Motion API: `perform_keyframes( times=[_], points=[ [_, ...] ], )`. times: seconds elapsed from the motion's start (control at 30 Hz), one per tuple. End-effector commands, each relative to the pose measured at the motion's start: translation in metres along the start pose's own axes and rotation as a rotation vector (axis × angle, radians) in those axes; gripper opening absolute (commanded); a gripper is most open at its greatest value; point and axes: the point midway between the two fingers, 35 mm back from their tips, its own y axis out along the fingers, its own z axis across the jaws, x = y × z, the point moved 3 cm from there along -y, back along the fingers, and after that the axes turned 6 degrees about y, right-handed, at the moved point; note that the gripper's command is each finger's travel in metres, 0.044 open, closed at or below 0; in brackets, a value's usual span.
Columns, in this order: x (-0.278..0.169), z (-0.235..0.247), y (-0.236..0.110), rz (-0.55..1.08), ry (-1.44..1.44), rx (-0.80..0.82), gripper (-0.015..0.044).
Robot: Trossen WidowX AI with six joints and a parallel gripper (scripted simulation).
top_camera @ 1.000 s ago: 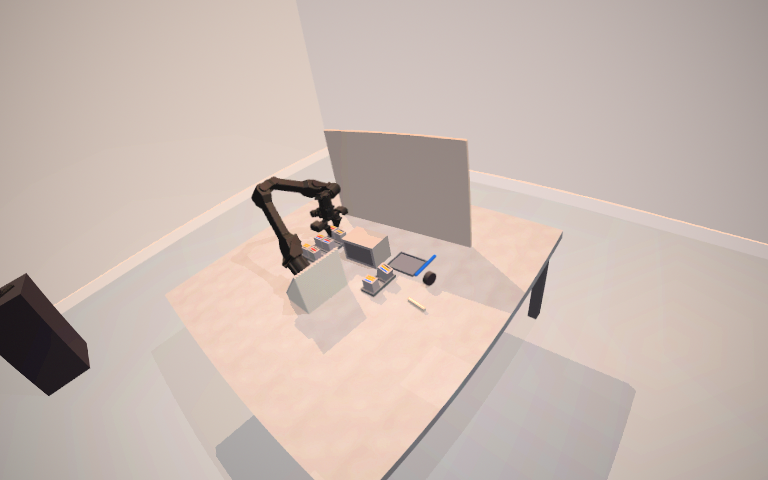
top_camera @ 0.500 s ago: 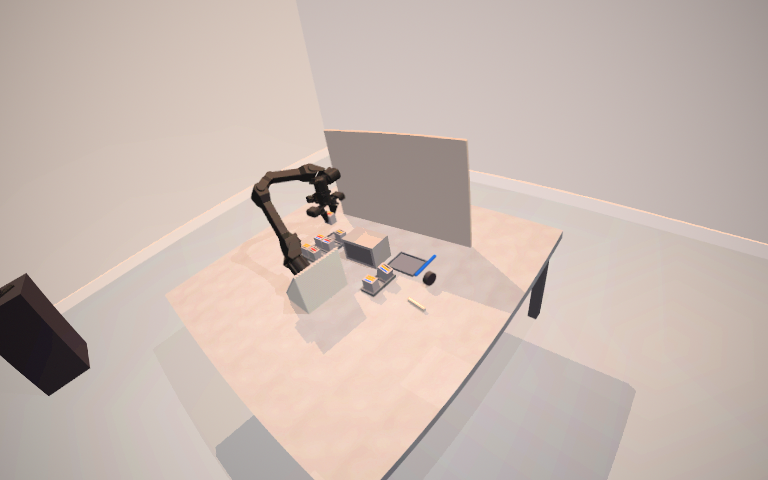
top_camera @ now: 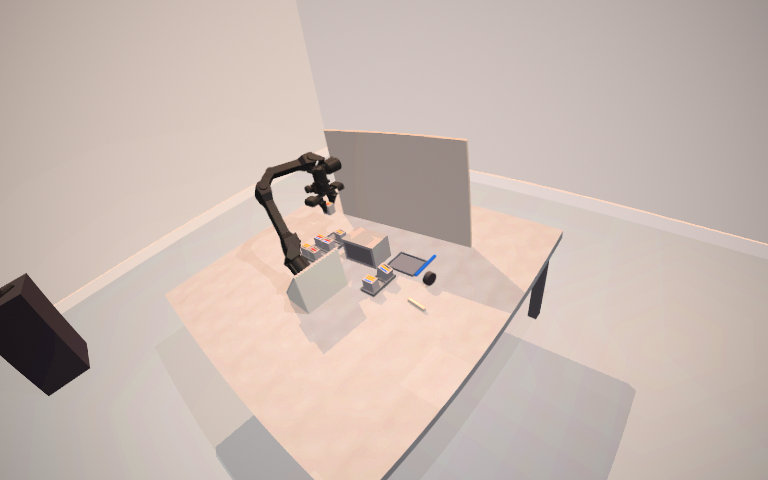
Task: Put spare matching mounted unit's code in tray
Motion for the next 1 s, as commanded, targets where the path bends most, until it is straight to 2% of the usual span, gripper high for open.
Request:
perform_keyframes(
  times=[0.0,0.3,0.97],
  points=[
    [-0.001,-0.002,-0.016,-0.006,-0.001,0.001,0.0000],
    [-0.014,-0.010,-0.028,-0.002,0.007,-0.003,0.0000],
    [-0.148,-0.068,-0.038,0.046,0.025,-0.016,0.0000]
  ],
)
